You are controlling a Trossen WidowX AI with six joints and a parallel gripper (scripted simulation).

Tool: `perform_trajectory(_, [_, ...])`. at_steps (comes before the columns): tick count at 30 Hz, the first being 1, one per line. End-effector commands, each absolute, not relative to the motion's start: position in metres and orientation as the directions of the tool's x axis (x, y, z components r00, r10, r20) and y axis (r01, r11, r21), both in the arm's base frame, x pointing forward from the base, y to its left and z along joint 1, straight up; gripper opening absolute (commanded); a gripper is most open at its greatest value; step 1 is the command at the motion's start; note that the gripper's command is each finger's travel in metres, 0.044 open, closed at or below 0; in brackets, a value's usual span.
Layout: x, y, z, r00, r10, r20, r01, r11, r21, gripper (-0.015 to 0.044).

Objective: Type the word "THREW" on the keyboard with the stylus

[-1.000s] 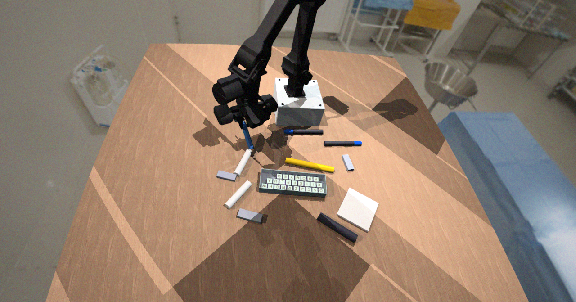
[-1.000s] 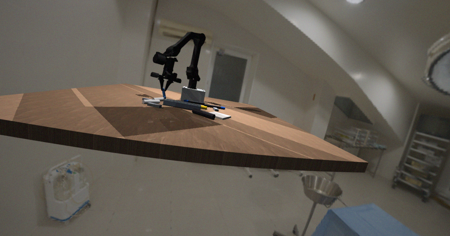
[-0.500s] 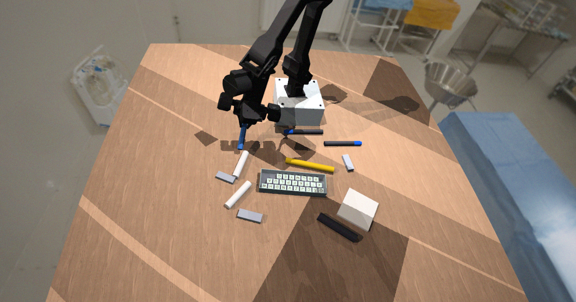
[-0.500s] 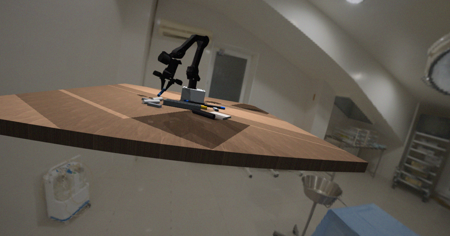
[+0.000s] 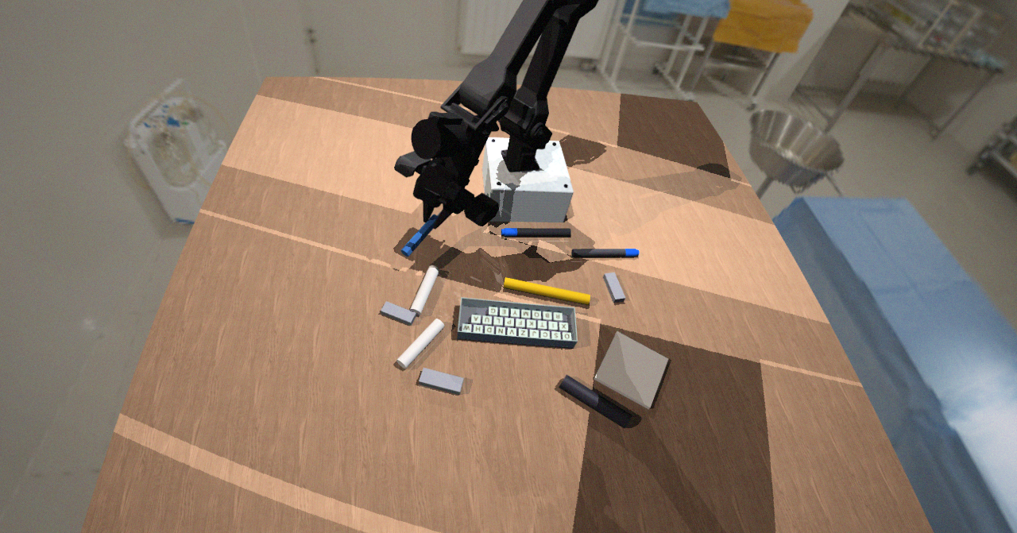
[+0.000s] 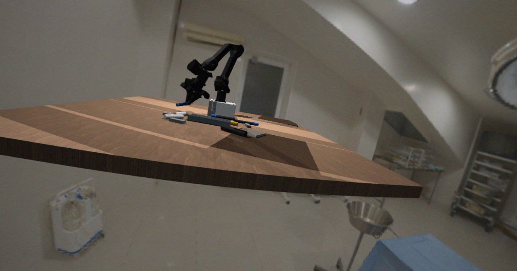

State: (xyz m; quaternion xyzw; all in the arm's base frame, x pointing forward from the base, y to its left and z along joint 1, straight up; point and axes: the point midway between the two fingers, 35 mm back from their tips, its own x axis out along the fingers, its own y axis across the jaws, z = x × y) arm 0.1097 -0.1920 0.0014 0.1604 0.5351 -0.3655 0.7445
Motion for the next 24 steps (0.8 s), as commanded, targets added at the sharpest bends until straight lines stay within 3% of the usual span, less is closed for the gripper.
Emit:
perform_trajectory(1, [0.108, -0.19, 0.0, 0.172, -0.401, -0.9, 0.792, 0.599, -0.116, 0.0])
perform_trajectory(9, [0.108, -0.188, 0.001, 0.206, -0.464, -0.862, 0.912, 0.409, -0.002, 0.0])
perform_trajectory(24, [0.109, -0.19, -0.013, 0.207, -0.465, -0.861, 0.914, 0.405, 0.001, 0.0])
